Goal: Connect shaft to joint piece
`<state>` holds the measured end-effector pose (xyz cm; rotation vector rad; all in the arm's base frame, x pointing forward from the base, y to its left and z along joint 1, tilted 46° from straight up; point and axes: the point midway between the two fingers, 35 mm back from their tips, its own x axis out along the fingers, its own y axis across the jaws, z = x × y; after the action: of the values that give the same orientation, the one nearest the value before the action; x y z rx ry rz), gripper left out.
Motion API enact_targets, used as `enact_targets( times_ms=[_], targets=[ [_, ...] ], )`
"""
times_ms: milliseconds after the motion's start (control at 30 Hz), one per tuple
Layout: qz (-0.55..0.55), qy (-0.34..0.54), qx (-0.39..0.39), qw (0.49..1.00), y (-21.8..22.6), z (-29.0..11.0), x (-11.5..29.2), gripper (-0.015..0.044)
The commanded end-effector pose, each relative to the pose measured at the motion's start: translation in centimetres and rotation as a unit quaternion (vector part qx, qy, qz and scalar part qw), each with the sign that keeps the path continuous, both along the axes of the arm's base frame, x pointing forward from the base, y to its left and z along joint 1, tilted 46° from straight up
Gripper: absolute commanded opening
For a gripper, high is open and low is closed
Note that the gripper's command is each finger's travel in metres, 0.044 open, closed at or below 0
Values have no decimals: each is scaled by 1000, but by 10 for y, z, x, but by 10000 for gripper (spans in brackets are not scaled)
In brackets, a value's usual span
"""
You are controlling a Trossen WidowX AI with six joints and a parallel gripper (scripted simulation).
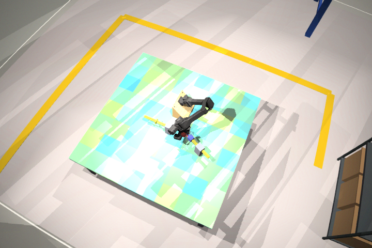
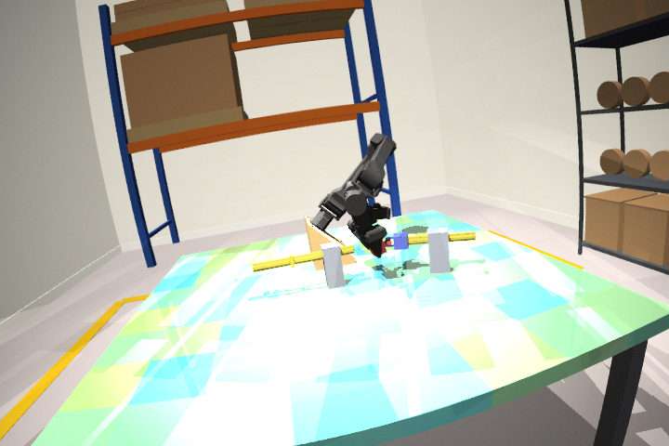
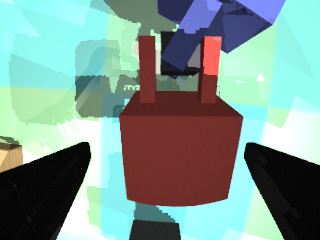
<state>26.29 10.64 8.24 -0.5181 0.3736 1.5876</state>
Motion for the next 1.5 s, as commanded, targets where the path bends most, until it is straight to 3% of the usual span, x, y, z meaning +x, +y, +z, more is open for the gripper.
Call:
enact_targets(
  times_ms=[0, 300, 767, 1467],
  targets=[
    [-6, -4, 27, 1000, -2, 3, 3, 440],
    [-13, 4, 21, 1000, -4, 5, 3, 440],
    [-164, 176, -18, 970, -43, 39, 12, 440],
    [-382, 422, -44, 821, -95, 99, 3, 440]
  ],
)
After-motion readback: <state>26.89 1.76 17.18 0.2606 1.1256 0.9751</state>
